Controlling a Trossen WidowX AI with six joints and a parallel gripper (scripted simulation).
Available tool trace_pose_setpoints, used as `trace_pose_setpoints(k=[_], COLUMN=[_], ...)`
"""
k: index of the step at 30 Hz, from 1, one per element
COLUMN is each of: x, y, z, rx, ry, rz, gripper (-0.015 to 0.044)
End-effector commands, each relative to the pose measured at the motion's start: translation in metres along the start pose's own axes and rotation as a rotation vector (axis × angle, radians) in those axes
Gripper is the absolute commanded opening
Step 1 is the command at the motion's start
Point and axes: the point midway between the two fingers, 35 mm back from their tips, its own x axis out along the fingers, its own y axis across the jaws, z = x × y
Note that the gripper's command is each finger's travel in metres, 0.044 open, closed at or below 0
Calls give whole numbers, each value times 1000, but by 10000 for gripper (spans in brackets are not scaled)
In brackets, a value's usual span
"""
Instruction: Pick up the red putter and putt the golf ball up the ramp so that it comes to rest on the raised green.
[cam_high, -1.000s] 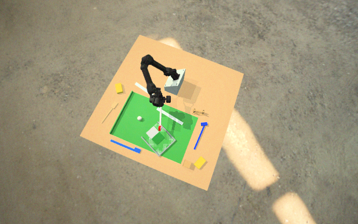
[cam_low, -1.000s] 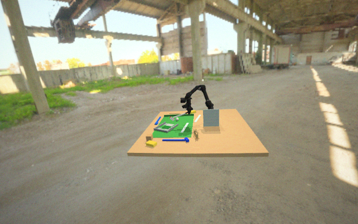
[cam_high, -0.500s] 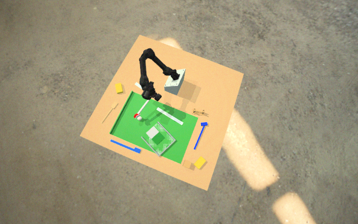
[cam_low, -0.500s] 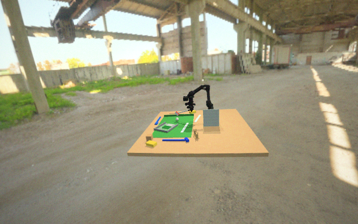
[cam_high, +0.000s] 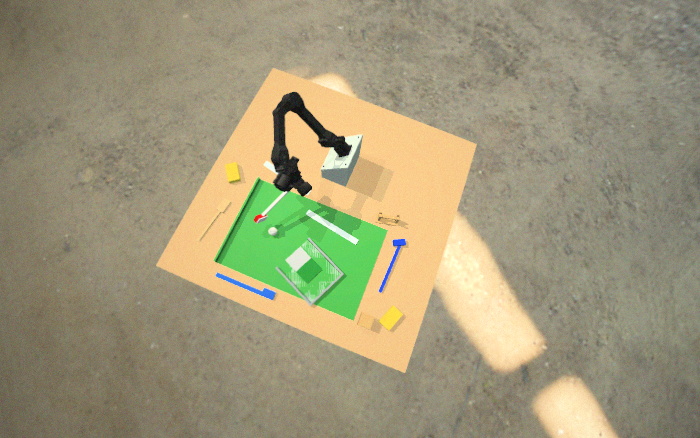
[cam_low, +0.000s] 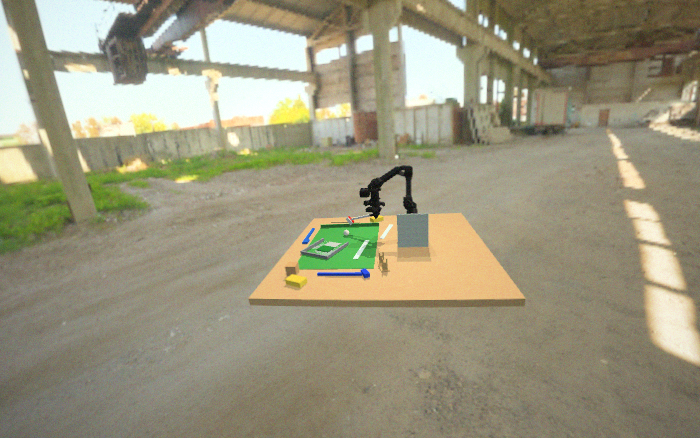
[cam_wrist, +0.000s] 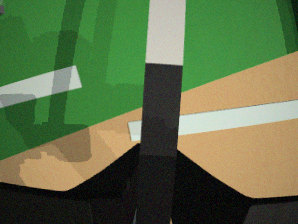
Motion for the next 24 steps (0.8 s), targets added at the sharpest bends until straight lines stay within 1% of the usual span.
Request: trace_pose_setpoints(k=[1,6,12,24], x=[12,32,35,54], y=[-2,-3,-3,-3], z=[1,1,1,1], rx=[6,6,6,6], ry=[-8,-9,-9,-9], rz=[-4,-6,-6,-6], gripper=[0,0,0,0])
